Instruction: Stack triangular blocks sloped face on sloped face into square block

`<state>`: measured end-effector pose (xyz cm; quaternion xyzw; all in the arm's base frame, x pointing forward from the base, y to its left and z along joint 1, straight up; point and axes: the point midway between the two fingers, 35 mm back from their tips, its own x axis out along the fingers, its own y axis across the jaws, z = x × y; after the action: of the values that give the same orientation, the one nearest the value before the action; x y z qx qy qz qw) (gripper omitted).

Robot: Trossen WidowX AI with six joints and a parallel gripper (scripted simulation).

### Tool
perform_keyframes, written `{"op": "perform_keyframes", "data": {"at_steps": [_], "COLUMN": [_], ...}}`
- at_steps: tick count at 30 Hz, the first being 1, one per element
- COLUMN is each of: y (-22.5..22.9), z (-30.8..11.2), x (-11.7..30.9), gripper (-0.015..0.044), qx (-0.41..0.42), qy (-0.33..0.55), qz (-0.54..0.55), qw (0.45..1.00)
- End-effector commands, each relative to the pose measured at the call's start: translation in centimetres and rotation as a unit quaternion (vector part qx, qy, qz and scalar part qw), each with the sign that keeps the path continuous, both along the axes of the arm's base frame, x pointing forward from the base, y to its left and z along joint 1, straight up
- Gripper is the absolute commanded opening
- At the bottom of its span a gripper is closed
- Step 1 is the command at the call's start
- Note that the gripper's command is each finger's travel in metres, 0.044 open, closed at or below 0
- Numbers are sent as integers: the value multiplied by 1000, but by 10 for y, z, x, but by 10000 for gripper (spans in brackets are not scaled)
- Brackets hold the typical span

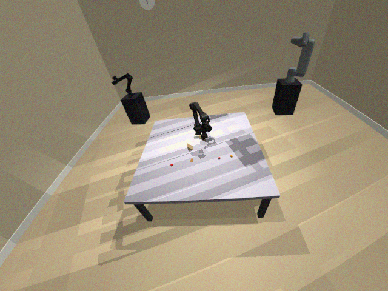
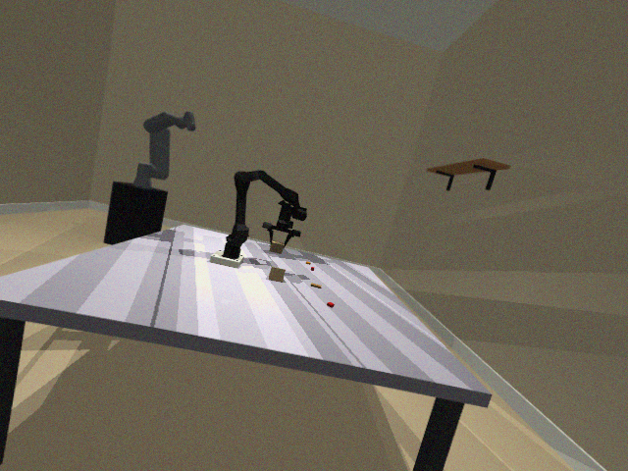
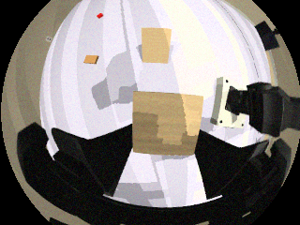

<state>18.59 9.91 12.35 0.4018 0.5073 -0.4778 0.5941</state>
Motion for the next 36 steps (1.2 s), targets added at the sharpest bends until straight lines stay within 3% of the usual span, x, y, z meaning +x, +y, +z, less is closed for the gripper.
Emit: {"op": "perform_keyframes", "data": {"at_steps": [1,24,36], "y": [-12,-78,-99], "z": [13,48,3], "x": [11,34,43], "gripper": [0,0,0], "qx": [4,-3,-3], "qy": [-12,-14,-14], "qz": [0,1,1], "qw": [1000,1000,1000]}}
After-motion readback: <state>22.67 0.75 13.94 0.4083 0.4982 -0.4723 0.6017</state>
